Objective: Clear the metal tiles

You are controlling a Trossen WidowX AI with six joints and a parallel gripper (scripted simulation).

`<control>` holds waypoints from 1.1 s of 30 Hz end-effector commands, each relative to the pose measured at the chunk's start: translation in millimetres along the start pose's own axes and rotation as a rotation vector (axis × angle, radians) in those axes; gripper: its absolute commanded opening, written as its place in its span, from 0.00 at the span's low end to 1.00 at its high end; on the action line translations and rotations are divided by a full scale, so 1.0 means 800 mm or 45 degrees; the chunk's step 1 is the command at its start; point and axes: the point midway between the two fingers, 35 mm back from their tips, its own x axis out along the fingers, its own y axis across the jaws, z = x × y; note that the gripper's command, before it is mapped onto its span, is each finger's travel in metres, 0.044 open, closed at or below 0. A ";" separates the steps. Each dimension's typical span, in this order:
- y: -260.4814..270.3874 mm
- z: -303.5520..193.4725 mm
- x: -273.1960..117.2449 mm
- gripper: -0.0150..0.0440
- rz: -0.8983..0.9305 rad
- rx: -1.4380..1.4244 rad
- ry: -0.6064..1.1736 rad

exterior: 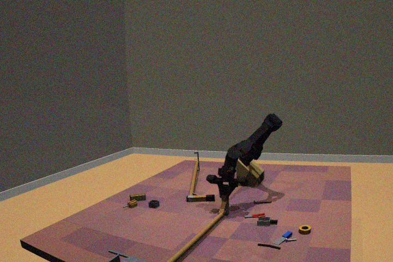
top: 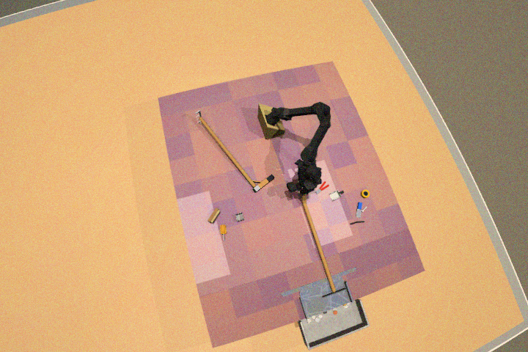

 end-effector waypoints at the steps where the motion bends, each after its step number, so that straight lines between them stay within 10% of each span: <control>1: 0.003 0.001 -0.012 0.25 0.003 -0.015 -0.026; 33: 0.004 -0.048 -0.048 0.25 0.002 -0.013 -0.030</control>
